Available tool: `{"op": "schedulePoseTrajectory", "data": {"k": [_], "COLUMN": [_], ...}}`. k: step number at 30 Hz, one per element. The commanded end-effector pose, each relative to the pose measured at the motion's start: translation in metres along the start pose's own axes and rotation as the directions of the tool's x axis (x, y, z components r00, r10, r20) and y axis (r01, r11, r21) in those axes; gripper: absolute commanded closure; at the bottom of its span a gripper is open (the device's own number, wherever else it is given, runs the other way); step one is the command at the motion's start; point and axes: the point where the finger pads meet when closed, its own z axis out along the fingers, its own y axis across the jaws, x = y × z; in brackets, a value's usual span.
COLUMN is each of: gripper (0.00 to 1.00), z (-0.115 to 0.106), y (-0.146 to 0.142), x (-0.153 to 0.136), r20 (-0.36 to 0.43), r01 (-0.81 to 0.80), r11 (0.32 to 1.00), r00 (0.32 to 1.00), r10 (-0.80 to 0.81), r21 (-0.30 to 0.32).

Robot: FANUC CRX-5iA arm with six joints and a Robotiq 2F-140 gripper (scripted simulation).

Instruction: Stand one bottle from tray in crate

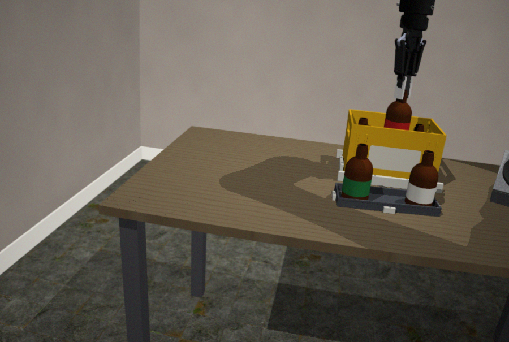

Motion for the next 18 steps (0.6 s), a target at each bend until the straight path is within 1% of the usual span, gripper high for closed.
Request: {"op": "schedulePoseTrajectory", "data": {"k": [1, 11, 18], "gripper": [1.00, 1.00, 1.00], "z": [0.003, 0.014, 0.017], "y": [0.000, 0.000, 0.000], "x": [0.000, 0.000, 0.000], "r20": [0.000, 0.000, 0.000], "r01": [0.000, 0.000, 0.000], "r11": [1.000, 1.000, 1.000], "r00": [1.000, 1.000, 1.000], "r10": [0.000, 0.000, 0.000], "r21": [0.000, 0.000, 0.000]}}
